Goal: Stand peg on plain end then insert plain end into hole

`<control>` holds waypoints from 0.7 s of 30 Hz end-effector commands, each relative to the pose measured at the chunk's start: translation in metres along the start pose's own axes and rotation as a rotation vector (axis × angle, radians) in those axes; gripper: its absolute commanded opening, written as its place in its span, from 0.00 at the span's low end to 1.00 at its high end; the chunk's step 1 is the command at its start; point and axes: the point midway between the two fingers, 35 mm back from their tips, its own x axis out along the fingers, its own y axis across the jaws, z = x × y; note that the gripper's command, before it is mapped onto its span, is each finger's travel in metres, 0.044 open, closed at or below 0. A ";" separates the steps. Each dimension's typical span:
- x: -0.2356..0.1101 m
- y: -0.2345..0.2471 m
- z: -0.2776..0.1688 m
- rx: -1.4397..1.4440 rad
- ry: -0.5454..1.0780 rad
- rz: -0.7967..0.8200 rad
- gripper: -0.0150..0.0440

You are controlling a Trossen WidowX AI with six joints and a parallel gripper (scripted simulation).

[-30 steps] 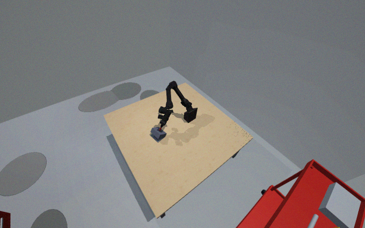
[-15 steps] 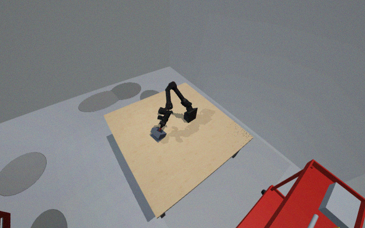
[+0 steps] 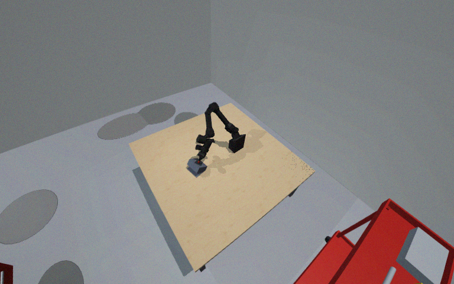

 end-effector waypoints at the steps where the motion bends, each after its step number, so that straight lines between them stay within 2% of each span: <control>1: 0.003 0.001 0.000 -0.004 0.001 0.005 0.25; 21: 0.009 0.000 0.000 0.000 0.000 0.000 0.25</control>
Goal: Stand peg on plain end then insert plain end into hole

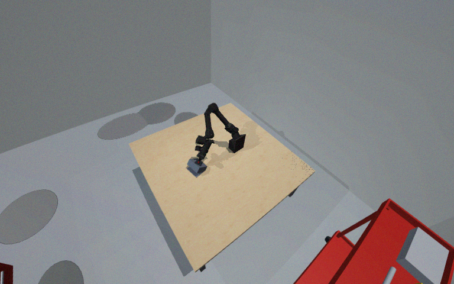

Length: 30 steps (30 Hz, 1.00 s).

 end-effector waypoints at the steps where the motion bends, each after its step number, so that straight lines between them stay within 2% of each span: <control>1: 0.000 0.000 0.000 0.000 0.000 0.000 0.25; 4: 0.000 0.000 0.000 0.000 0.000 0.000 0.25; 21: -0.003 0.000 0.000 0.000 0.001 0.000 1.00; 30: -0.015 0.002 0.001 0.000 0.003 0.002 1.00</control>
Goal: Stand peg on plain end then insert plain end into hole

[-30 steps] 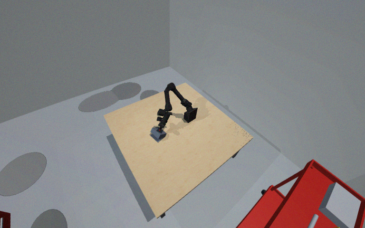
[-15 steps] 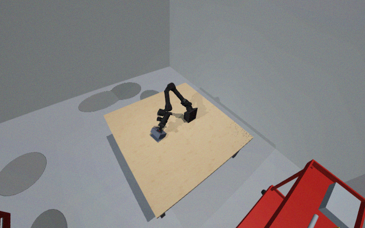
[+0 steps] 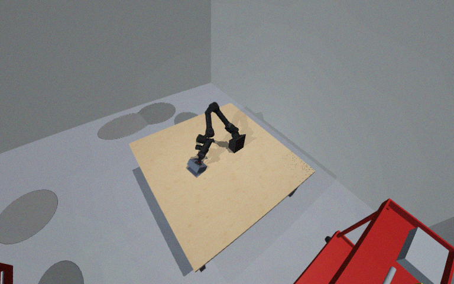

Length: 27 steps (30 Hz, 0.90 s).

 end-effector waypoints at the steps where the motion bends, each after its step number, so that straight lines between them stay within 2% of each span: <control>1: -0.005 -0.001 0.000 0.003 0.000 -0.006 1.00; 27: -0.040 0.004 0.001 0.001 0.005 -0.002 1.00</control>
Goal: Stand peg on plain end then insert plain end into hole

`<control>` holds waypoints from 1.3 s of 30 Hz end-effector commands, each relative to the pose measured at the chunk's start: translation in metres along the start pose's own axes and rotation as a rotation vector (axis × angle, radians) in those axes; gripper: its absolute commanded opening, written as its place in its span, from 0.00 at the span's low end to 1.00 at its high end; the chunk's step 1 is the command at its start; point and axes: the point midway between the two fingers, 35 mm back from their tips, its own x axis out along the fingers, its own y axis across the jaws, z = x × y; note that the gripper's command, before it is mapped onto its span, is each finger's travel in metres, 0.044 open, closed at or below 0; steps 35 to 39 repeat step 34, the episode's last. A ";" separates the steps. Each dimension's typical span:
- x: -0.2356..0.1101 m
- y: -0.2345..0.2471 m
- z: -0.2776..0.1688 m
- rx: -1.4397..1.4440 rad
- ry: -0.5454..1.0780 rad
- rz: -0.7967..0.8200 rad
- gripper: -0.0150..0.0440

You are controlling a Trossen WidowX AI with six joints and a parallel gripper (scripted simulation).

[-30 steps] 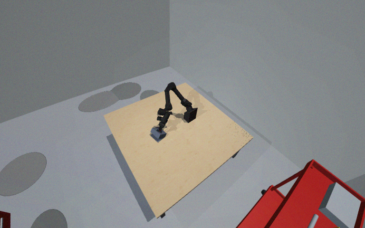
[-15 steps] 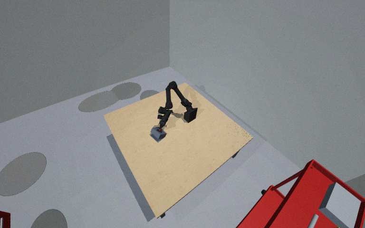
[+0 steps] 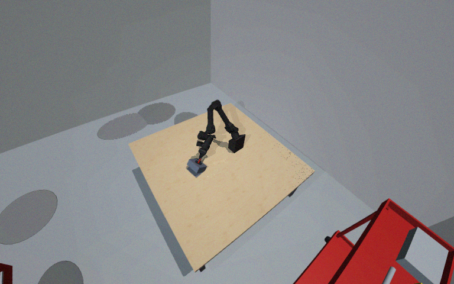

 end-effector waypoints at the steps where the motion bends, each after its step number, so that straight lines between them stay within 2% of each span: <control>1: -0.005 -0.001 0.000 0.003 -0.001 -0.005 1.00; 39: -0.049 0.003 0.000 -0.001 -0.001 -0.001 1.00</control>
